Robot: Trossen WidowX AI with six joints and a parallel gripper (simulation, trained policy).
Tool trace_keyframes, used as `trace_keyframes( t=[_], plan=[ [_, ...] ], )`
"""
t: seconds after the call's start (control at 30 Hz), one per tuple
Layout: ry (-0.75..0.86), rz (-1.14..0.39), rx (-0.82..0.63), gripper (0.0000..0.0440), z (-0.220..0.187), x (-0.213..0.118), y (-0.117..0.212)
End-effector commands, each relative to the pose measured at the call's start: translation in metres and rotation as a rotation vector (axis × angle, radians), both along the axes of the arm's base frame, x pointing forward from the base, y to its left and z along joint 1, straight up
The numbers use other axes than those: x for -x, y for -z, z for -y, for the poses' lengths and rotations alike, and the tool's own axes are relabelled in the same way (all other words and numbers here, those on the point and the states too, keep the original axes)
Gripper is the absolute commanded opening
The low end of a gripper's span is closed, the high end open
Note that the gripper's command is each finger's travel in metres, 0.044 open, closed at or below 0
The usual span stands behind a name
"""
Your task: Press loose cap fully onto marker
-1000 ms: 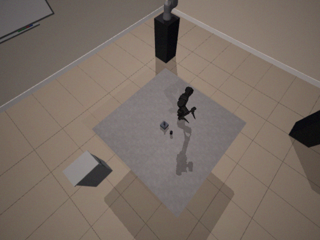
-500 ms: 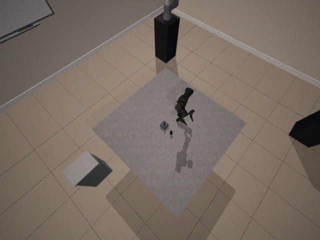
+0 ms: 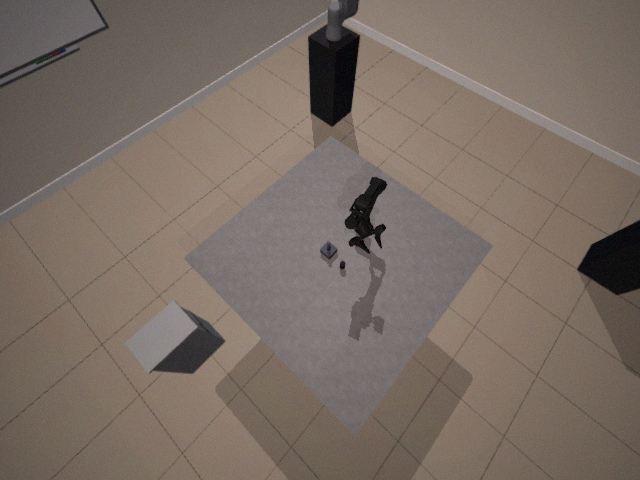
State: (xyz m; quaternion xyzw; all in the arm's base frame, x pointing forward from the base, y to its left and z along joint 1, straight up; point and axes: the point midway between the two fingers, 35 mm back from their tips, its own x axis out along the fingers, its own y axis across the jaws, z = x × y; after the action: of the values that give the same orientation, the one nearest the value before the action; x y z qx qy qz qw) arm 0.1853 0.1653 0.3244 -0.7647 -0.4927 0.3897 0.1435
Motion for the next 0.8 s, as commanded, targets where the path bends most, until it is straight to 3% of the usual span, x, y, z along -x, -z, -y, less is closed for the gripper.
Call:
trace_keyframes(
  t=[0.0,0.77],
  plan=[
    [0.015,-0.038,0.023,0.0313,0.003,-0.003,0.007],
    [0.129,-0.283,0.167,0.0312,0.023,-0.023,0.052]
  ],
)
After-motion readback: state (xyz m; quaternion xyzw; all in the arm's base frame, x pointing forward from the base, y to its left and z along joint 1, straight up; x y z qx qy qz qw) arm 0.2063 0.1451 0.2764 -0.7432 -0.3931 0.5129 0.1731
